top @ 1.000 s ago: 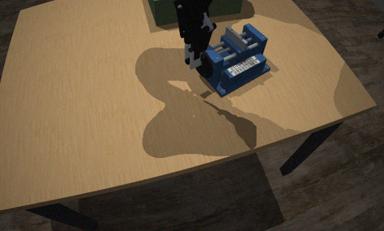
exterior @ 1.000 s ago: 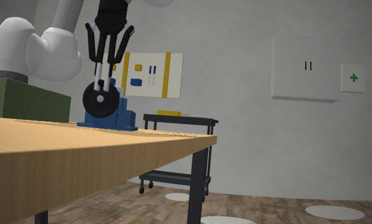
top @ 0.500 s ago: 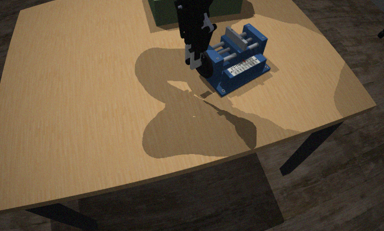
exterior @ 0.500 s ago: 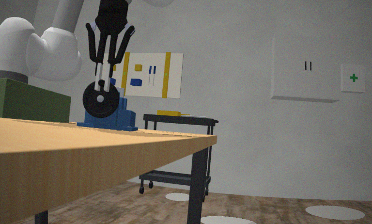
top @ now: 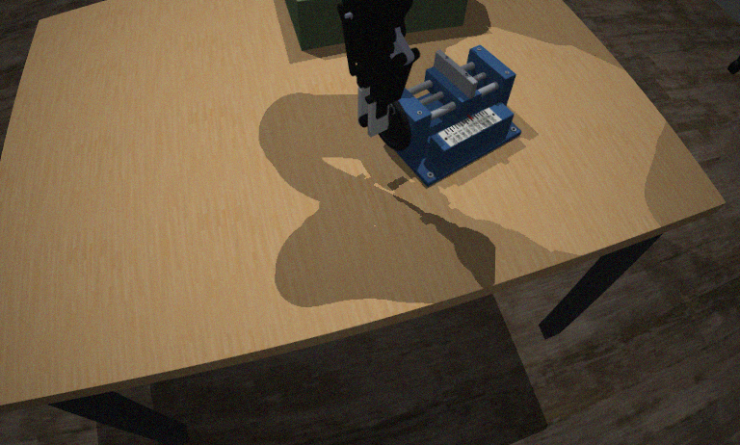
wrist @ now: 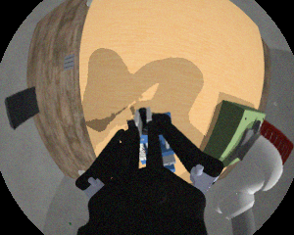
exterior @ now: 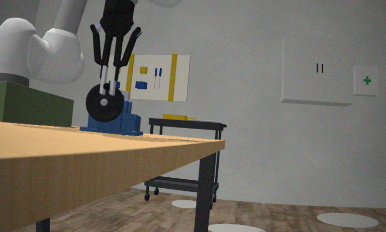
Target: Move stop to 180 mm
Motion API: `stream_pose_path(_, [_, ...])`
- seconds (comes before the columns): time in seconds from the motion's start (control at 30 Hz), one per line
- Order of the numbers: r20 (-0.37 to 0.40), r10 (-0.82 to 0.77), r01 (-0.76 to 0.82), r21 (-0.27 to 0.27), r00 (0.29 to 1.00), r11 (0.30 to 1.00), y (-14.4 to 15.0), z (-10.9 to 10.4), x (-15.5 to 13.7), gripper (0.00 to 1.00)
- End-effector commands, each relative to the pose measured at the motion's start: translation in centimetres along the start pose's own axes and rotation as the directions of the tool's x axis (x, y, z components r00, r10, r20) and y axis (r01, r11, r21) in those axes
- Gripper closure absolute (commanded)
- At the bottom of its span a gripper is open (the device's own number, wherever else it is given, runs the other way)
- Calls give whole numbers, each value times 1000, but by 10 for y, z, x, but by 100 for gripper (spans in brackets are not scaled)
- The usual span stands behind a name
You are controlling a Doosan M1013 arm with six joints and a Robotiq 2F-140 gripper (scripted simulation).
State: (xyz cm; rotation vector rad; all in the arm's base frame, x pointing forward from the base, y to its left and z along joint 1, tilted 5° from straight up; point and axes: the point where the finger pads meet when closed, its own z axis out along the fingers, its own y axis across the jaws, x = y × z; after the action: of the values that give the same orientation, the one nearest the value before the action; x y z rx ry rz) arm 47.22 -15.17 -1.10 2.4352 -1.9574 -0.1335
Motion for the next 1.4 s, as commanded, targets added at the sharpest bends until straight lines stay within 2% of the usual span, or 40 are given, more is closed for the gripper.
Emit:
stream_pose_path(0.0, [0,0,0,1,1000,1000,-1,0,0,96])
stream_pose_path(1.37, [0,0,0,1,1000,1000,-20,17,0,96])
